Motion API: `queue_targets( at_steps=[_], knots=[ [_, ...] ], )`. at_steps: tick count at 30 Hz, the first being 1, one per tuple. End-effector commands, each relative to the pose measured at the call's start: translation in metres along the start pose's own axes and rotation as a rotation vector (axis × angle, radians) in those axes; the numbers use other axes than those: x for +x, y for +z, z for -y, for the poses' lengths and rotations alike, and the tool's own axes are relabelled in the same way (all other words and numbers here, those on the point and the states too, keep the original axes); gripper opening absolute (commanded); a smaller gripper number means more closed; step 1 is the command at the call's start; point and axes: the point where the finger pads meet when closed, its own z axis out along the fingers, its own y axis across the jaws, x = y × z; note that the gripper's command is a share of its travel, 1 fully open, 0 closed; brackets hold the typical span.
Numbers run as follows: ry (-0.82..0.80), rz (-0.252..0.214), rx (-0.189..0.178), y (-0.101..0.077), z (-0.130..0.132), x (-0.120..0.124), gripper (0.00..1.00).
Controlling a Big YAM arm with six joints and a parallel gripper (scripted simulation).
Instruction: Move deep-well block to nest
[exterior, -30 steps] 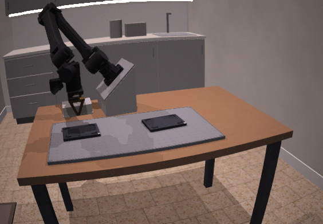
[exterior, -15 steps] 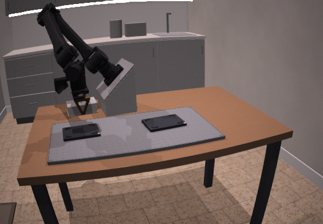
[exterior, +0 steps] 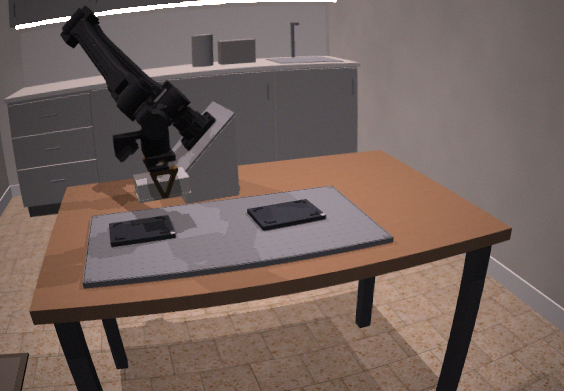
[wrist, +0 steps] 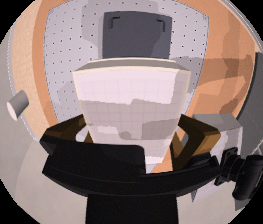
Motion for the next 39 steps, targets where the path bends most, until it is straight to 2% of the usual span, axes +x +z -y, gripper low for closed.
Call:
queue_targets(
  at_steps=[1, 6, 9, 24, 27, 33, 34, 36, 39],
  knots=[
    [0.025, 0.007, -0.027, -0.006, -0.009, 0.010, 0.00],
    [0.030, 0.007, -0.033, -0.008, -0.015, 0.025, 0.00],
    [0.022, 0.006, -0.024, -0.006, -0.012, 0.037, 0.00],
    [0.046, 0.001, -0.052, -0.013, -0.034, 0.076, 0.00],
    [0.038, 0.000, -0.043, -0.011, -0.031, 0.088, 0.00],
    [0.047, -0.004, -0.053, -0.013, -0.037, 0.101, 0.00],
    [0.026, 0.001, -0.031, -0.009, -0.026, 0.106, 0.00],
    [0.041, -0.004, -0.047, -0.013, -0.037, 0.112, 0.00],
    [0.045, -0.006, -0.051, -0.013, -0.040, 0.122, 0.00]
  ],
)
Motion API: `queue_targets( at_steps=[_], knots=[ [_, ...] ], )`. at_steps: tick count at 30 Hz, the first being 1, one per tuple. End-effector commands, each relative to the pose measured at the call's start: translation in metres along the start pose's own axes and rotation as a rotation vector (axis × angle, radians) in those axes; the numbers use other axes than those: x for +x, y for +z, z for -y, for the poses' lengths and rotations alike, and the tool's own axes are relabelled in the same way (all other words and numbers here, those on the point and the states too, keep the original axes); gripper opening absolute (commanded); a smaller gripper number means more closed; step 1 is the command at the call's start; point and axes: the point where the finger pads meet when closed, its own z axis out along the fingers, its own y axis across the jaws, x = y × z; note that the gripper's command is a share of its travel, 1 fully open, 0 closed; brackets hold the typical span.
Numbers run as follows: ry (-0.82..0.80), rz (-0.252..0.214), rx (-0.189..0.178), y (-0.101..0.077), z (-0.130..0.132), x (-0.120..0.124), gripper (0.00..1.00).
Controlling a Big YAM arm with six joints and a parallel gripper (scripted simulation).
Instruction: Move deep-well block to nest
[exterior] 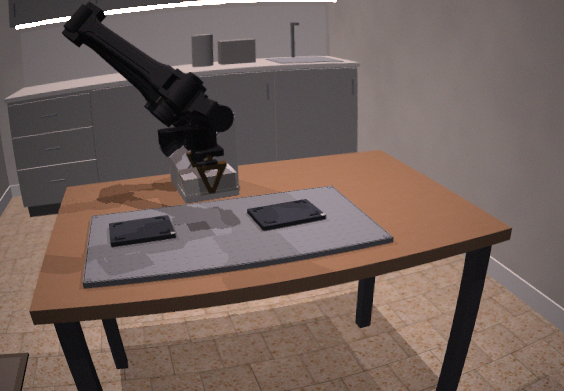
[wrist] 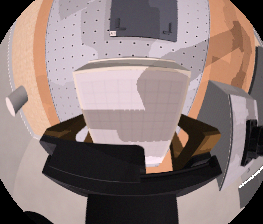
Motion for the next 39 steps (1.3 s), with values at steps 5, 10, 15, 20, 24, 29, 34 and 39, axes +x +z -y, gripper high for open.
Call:
queue_targets(
  at_steps=[5, 10, 15, 20, 24, 29, 34, 39],
  knots=[
    [0.028, -0.009, -0.047, -0.013, -0.022, 0.031, 0.00],
    [0.031, -0.011, -0.050, -0.013, -0.025, 0.046, 0.00],
    [0.025, -0.010, -0.044, -0.013, -0.025, 0.059, 0.00],
    [0.025, -0.011, -0.044, -0.013, -0.027, 0.077, 0.00],
    [0.024, -0.011, -0.043, -0.014, -0.028, 0.091, 0.00],
    [0.011, -0.004, -0.030, -0.010, -0.020, 0.100, 0.00],
    [0.017, -0.009, -0.036, -0.014, -0.029, 0.117, 0.00],
    [0.013, -0.009, -0.035, -0.014, -0.031, 0.135, 0.00]
  ],
)
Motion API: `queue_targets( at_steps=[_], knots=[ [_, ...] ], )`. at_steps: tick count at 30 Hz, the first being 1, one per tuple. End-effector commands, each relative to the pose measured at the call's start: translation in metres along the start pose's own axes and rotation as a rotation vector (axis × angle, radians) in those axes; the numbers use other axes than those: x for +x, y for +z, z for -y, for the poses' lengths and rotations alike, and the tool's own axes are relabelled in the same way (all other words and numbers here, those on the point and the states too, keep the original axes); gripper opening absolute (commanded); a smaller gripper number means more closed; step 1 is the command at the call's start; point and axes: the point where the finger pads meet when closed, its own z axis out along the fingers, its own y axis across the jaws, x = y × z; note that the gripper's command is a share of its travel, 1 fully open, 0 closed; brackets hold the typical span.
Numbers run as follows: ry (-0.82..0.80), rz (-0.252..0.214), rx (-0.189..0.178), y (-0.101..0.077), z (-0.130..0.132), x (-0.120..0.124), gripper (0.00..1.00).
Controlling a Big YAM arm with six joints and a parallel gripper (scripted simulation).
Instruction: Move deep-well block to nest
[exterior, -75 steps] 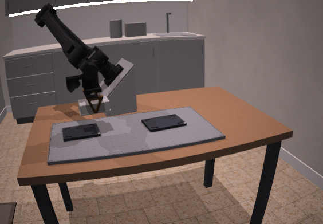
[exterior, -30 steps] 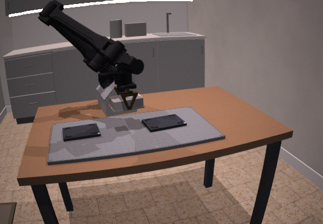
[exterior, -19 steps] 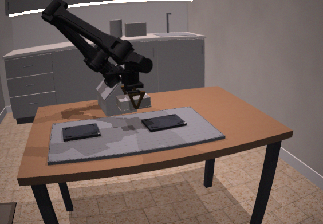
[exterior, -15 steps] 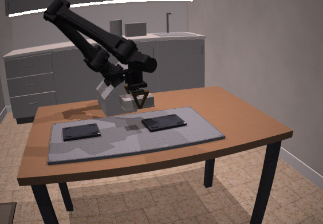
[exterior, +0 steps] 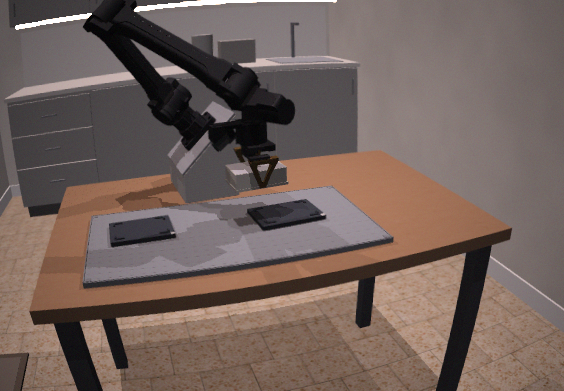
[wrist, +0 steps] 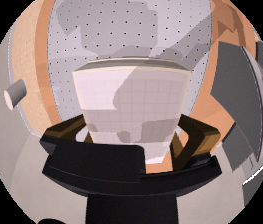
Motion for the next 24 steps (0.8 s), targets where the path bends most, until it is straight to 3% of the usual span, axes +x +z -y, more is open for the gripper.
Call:
queue_targets(
  at_steps=[1, 21, 23, 24],
  knots=[
    [0.003, -0.005, -0.033, -0.013, -0.013, 0.021, 0.00],
    [-0.109, -0.007, -0.036, -0.014, -0.020, 0.083, 0.00],
    [-0.109, -0.007, -0.036, -0.014, -0.020, 0.083, 0.00],
    [-0.114, -0.001, -0.033, -0.013, -0.008, 0.074, 0.00]
  ],
)
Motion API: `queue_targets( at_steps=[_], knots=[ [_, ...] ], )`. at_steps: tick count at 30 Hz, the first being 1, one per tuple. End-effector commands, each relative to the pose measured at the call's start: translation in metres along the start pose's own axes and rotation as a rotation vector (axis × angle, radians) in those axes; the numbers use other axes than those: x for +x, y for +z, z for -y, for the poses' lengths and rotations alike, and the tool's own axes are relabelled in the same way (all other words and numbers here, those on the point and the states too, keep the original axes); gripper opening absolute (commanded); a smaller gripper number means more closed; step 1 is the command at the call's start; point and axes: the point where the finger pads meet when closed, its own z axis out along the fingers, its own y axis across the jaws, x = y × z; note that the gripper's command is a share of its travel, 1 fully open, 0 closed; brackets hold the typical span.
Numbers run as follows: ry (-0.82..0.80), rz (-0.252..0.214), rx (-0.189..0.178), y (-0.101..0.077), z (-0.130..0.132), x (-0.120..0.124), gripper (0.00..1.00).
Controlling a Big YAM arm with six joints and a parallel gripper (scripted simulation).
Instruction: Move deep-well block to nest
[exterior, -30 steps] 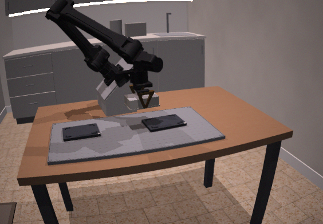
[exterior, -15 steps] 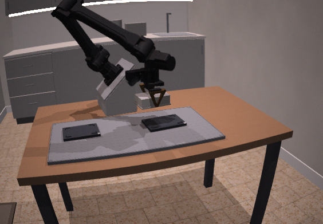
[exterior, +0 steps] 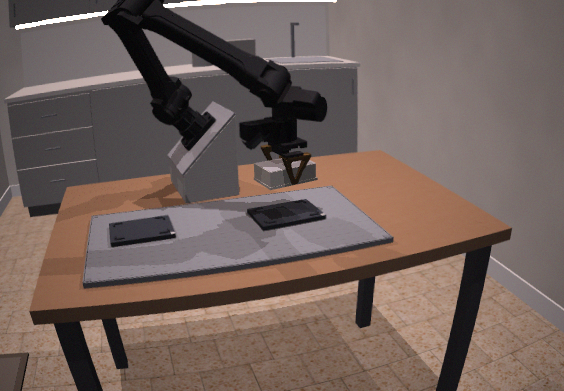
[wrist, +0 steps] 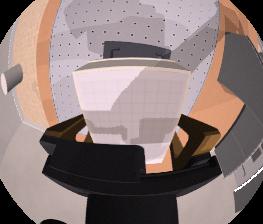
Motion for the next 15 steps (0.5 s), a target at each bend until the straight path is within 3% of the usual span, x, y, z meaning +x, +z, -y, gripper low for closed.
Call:
queue_targets(
  at_steps=[1, 4, 15],
  knots=[
    [0.003, -0.005, -0.037, -0.016, -0.002, 0.002, 0.00],
    [0.021, -0.017, -0.057, -0.023, -0.017, 0.006, 0.00],
    [0.015, -0.013, -0.051, -0.020, -0.015, 0.006, 0.00]
  ],
)
